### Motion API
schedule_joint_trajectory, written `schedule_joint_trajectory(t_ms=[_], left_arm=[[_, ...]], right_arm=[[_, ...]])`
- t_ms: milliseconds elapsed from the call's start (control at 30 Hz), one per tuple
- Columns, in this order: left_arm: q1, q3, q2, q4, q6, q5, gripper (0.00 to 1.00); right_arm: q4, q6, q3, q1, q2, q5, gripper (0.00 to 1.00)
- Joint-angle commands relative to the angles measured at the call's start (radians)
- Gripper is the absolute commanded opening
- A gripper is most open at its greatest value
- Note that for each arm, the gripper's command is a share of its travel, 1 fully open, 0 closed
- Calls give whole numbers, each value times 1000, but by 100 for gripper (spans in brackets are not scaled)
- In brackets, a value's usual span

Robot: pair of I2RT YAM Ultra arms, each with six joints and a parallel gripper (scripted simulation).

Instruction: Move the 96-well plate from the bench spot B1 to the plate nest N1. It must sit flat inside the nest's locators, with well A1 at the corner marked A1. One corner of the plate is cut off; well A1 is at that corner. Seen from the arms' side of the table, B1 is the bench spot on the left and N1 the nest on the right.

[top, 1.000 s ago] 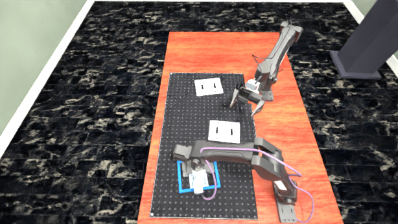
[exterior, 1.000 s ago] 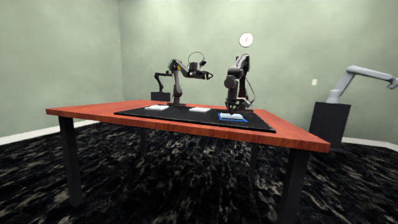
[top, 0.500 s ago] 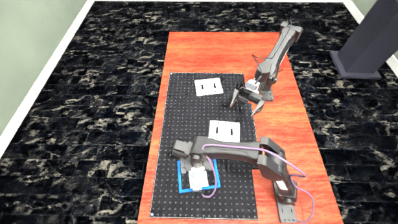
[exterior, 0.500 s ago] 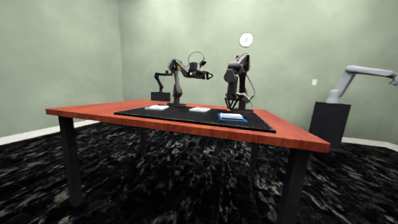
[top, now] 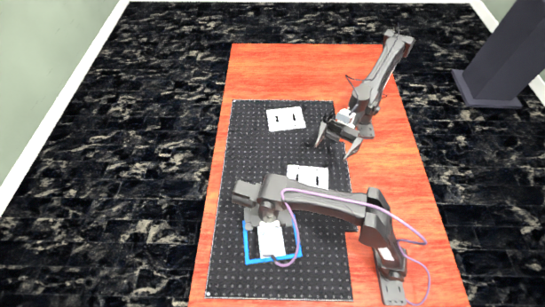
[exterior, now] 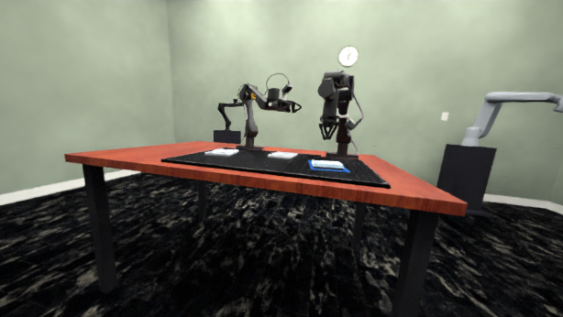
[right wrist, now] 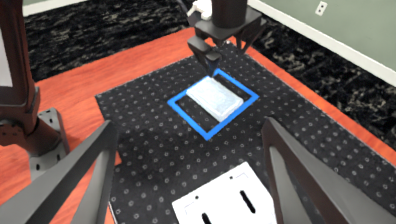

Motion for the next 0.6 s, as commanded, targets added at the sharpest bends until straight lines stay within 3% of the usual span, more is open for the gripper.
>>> schedule_joint_trajectory(t_ms=[0, 433, 567], left_arm=[[13, 11, 3, -48, 51, -9, 100], [14, -37, 2, 2, 641, 0, 100], [15, -44, 1, 9, 741, 3, 100]], right_arm=[[23, -5, 8, 2, -17, 13, 100], [23, -5, 8, 2, -17, 13, 100], [23, -5, 8, 2, -17, 13, 100]])
